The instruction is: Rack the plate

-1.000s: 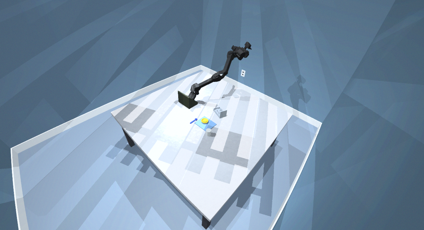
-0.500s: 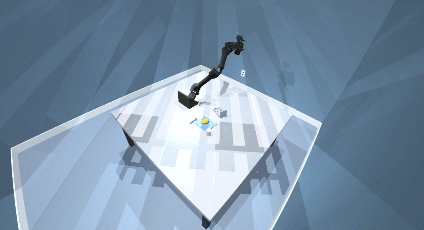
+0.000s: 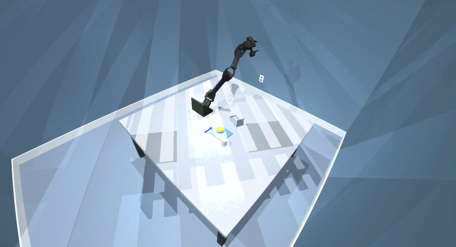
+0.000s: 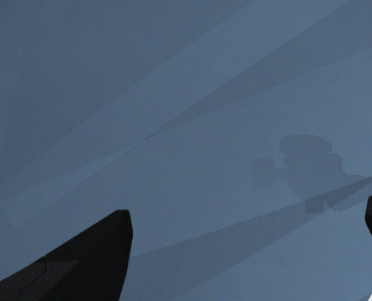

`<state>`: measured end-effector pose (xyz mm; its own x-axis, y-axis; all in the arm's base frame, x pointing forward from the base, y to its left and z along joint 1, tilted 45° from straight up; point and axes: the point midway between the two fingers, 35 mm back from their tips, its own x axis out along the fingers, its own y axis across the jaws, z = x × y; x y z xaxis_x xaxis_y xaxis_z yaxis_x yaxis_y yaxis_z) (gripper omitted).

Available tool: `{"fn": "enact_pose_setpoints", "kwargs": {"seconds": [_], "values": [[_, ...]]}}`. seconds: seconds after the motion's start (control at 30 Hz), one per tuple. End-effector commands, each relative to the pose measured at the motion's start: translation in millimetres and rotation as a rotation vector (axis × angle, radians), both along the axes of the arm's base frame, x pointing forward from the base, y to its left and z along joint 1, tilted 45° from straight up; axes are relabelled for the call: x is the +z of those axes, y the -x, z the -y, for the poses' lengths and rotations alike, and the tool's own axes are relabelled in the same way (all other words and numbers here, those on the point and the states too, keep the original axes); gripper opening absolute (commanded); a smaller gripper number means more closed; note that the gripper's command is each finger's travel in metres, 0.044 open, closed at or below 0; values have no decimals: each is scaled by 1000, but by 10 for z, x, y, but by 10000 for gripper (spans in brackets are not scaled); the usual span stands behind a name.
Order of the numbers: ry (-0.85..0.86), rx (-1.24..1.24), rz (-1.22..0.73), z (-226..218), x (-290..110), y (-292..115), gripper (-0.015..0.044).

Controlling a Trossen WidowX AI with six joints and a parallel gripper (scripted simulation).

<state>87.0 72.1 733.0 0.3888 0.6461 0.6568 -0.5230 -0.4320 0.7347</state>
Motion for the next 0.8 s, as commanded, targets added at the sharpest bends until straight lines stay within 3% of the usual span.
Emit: {"fn": "enact_pose_setpoints", "kwargs": {"seconds": [0.0, 0.77], "values": [[45, -75, 97, -153, 4, 211, 400], [408, -520, 525, -1119, -283, 526, 400]]}}
